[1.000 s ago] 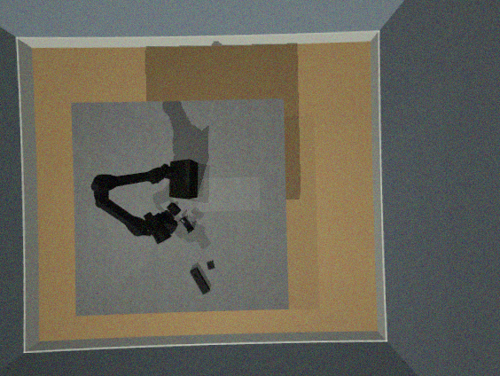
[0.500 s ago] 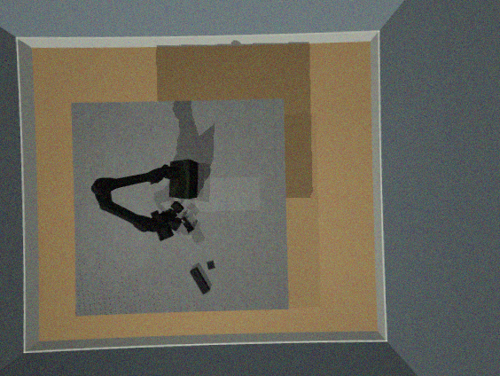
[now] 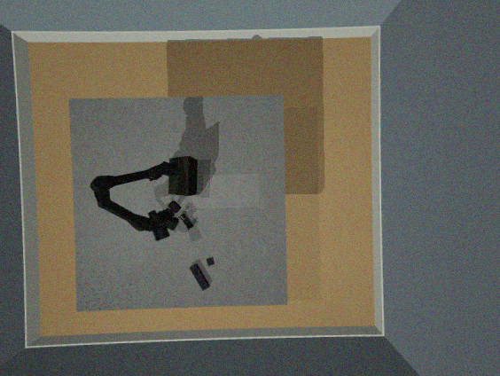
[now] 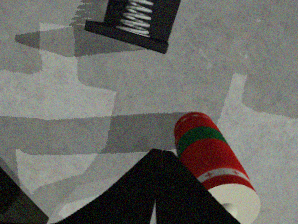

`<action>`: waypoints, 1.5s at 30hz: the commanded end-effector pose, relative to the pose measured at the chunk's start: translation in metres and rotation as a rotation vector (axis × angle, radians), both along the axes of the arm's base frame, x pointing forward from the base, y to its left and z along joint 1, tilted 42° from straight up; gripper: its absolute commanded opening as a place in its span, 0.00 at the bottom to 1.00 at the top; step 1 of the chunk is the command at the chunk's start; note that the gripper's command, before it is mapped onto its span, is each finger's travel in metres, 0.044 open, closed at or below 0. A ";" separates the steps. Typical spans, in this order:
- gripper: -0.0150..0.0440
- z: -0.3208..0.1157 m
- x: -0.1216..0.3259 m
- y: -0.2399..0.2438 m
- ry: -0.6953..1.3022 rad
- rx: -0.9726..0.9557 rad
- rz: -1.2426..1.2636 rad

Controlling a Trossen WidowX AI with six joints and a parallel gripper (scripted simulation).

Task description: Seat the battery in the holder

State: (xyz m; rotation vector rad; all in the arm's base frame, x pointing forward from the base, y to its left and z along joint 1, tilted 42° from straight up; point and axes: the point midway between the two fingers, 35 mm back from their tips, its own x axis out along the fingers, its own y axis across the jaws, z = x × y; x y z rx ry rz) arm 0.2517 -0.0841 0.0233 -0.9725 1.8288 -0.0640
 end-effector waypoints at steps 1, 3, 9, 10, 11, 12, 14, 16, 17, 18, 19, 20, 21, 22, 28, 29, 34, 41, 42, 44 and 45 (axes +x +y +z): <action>0.25 0.004 0.005 -0.006 0.000 -0.003 -0.001; 0.25 0.006 0.007 -0.008 0.000 -0.003 -0.001; 0.25 0.010 0.012 -0.015 0.000 -0.004 -0.001; 0.25 0.011 0.013 -0.016 -0.001 -0.004 -0.001; 0.25 0.012 0.014 -0.017 -0.001 -0.004 -0.001; 0.25 0.012 0.015 -0.018 -0.001 -0.004 -0.001; 0.25 0.014 0.017 -0.020 -0.001 -0.005 -0.001; 0.25 0.016 0.018 -0.023 -0.001 -0.005 -0.001; 0.25 0.016 0.019 -0.024 -0.001 -0.005 -0.001; 0.25 0.017 0.020 -0.025 -0.001 -0.006 -0.001; 0.25 0.018 0.021 -0.026 -0.001 -0.006 -0.001; 0.25 0.019 0.022 -0.028 -0.001 -0.006 -0.001; 0.25 0.020 0.022 -0.029 -0.001 -0.007 -0.001; 0.25 0.020 0.023 -0.030 -0.001 -0.007 -0.001; 0.25 0.023 0.024 -0.026 -0.003 -0.004 -0.002; 0.25 0.028 0.026 -0.022 -0.003 -0.004 -0.001; 0.25 0.058 0.034 0.003 -0.002 -0.002 -0.001; 0.25 0.081 0.037 0.020 0.000 -0.004 -0.001; 0.25 0.081 0.037 0.020 0.000 -0.004 -0.001; 0.25 0.081 0.037 0.020 0.000 -0.004 -0.001; 0.25 0.081 0.037 0.020 0.000 -0.004 -0.001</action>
